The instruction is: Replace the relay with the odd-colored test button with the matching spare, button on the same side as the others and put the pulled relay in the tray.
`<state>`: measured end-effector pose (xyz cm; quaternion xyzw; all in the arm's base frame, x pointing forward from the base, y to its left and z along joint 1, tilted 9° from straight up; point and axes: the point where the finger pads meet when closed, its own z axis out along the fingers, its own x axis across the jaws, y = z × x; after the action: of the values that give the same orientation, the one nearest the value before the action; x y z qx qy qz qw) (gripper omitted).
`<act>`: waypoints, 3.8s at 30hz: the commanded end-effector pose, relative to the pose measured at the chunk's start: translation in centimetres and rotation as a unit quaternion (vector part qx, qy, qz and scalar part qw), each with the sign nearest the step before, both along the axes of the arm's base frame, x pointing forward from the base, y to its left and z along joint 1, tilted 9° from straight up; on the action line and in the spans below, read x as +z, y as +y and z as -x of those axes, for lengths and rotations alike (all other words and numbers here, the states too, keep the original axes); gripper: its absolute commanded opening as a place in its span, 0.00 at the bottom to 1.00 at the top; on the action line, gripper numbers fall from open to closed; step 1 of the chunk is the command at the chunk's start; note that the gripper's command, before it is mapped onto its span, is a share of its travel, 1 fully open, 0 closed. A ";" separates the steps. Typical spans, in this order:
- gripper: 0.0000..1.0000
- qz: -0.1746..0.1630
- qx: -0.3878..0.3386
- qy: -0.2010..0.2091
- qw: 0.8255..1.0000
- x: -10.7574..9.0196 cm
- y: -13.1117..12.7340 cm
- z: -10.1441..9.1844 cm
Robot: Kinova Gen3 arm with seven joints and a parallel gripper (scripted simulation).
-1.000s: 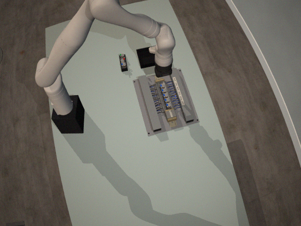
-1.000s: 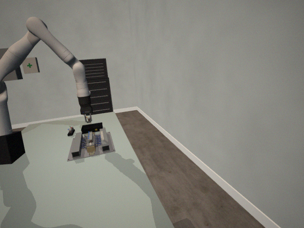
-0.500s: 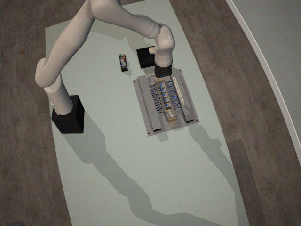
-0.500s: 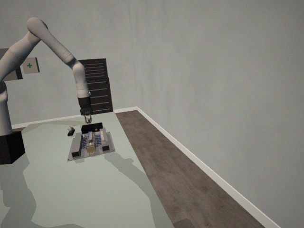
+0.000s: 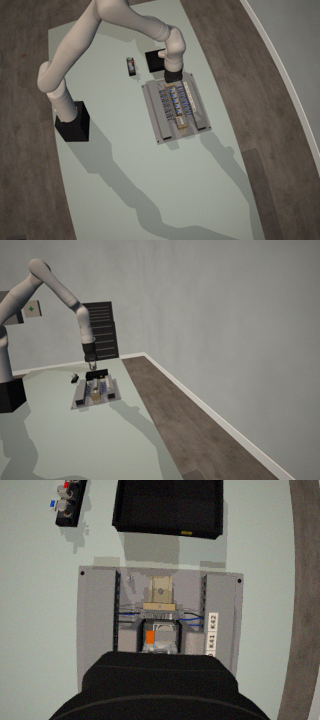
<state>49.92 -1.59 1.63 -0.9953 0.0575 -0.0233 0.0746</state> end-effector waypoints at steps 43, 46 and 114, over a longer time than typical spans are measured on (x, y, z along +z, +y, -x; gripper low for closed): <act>0.00 0.000 -0.006 -0.001 1.000 -0.6 6.0 -1.1; 0.00 0.000 -0.004 -0.001 1.000 -0.6 7.2 -1.3; 0.00 0.000 0.000 0.000 1.000 -1.6 20.0 -3.1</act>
<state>52.87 18.59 -0.05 -0.9953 0.0566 -0.0225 0.0748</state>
